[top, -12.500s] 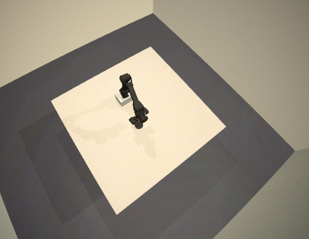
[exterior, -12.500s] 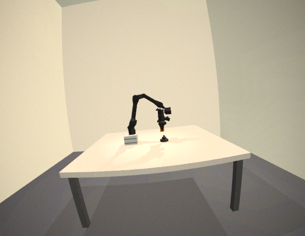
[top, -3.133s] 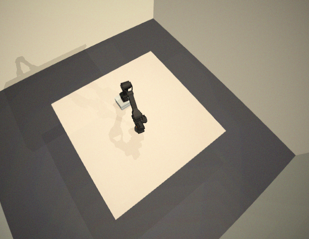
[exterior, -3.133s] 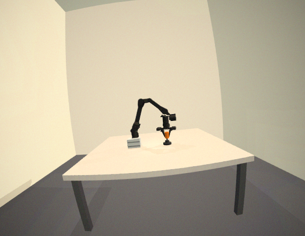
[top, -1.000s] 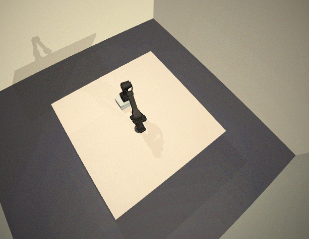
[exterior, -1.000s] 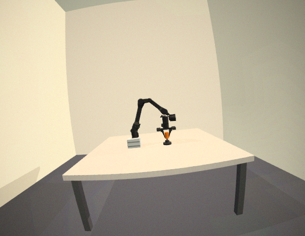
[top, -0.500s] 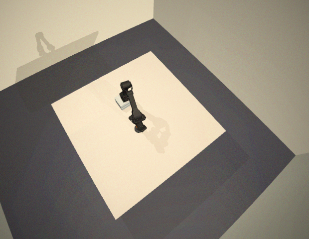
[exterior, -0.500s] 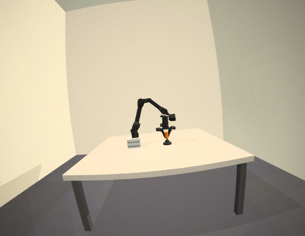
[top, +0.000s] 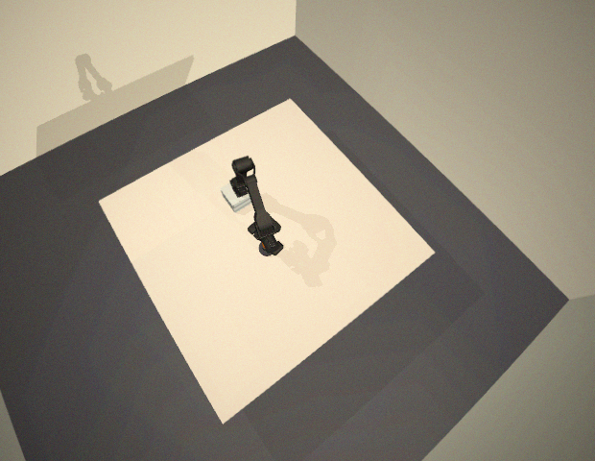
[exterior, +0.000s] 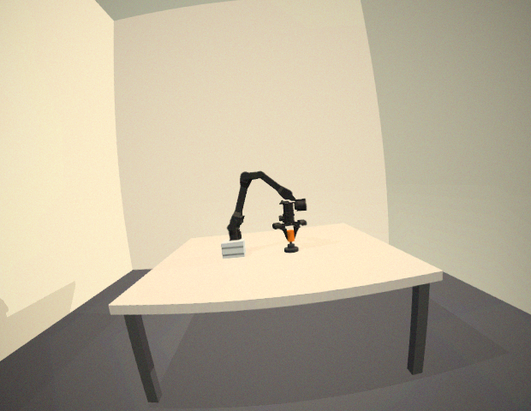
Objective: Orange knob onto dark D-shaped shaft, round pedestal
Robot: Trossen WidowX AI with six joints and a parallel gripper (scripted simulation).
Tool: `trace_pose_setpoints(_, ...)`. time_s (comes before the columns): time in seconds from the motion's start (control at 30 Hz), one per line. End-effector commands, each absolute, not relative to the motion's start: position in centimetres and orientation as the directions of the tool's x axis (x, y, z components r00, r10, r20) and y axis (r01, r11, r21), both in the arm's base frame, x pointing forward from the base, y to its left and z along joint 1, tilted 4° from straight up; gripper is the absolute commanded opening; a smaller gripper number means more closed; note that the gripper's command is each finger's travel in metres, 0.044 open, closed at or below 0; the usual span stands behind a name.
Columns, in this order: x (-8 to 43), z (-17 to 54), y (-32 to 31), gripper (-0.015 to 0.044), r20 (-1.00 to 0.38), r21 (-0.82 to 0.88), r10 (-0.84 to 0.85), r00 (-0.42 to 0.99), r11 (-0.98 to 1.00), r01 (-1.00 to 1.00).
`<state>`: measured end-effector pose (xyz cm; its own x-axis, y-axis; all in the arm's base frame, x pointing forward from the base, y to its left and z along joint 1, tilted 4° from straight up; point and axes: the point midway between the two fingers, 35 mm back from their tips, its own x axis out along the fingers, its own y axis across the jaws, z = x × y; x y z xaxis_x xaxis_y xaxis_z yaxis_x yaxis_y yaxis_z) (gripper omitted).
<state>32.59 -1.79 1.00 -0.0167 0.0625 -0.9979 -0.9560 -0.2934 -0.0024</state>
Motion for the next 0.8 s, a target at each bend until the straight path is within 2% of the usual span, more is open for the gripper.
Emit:
trace_pose_setpoints(0.0, 32.63, 0.88, -1.82, 0.0000, -0.998, -0.003, 0.060, -0.015, -0.298, -0.955)
trace_pose_setpoints(0.63, 31.98, 1.33, -1.83, 0.0000, -0.998, -0.003, 0.060, -0.016, -0.298, -0.955)
trace_pose_setpoints(0.77, 31.95, 1.40, -1.83, 0.0000, -0.998, -0.008, 0.060, -0.016, -0.379, -0.925)
